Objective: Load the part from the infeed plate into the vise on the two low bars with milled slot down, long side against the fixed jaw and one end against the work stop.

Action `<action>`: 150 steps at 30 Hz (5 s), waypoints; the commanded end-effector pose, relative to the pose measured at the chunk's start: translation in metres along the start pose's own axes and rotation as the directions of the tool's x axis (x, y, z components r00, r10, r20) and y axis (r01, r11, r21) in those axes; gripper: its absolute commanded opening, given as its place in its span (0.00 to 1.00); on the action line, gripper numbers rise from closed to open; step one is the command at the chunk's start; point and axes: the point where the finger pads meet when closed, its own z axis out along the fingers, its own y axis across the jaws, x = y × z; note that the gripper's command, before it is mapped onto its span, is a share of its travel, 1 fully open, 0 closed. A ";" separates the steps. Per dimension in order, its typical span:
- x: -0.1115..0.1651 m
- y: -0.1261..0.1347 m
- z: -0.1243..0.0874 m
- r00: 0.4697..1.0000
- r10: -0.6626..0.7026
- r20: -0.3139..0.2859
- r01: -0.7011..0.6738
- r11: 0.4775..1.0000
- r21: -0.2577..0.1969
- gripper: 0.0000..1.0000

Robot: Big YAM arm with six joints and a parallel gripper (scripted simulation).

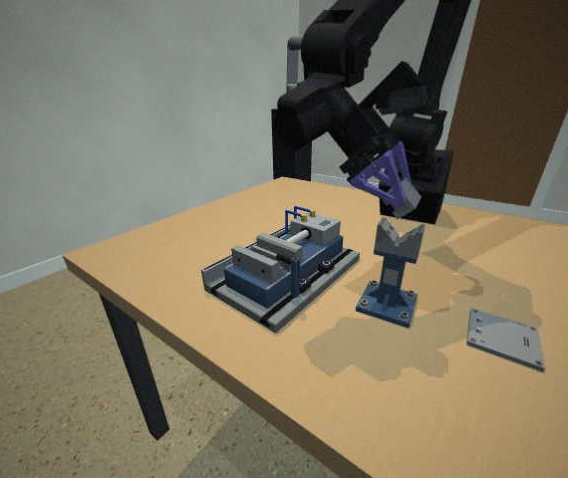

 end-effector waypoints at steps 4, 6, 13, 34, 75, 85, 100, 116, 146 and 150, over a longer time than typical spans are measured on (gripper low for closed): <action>0.002 -0.006 0.009 1.000 -0.010 0.008 0.010 1.000 -0.002 0.00; 0.002 -0.005 0.010 1.000 -0.012 0.009 0.012 1.000 -0.001 0.00; 0.005 -0.006 0.013 1.000 -0.022 0.007 0.022 1.000 0.003 0.00; 0.023 -0.004 0.031 1.000 -0.007 0.010 0.007 1.000 -0.006 0.00; 0.034 -0.003 0.041 1.000 -0.005 0.008 0.005 1.000 -0.006 0.00; 0.034 -0.003 0.041 1.000 -0.005 0.008 0.005 1.000 -0.006 0.00; 0.034 -0.003 0.041 1.000 -0.005 0.008 0.005 1.000 -0.006 0.00; 0.034 -0.003 0.041 1.000 -0.008 0.008 0.008 1.000 -0.006 0.81; 0.034 -0.003 0.041 1.000 -0.008 0.008 0.008 1.000 -0.006 0.81; 0.034 -0.003 0.041 1.000 -0.008 0.008 0.008 1.000 -0.006 0.81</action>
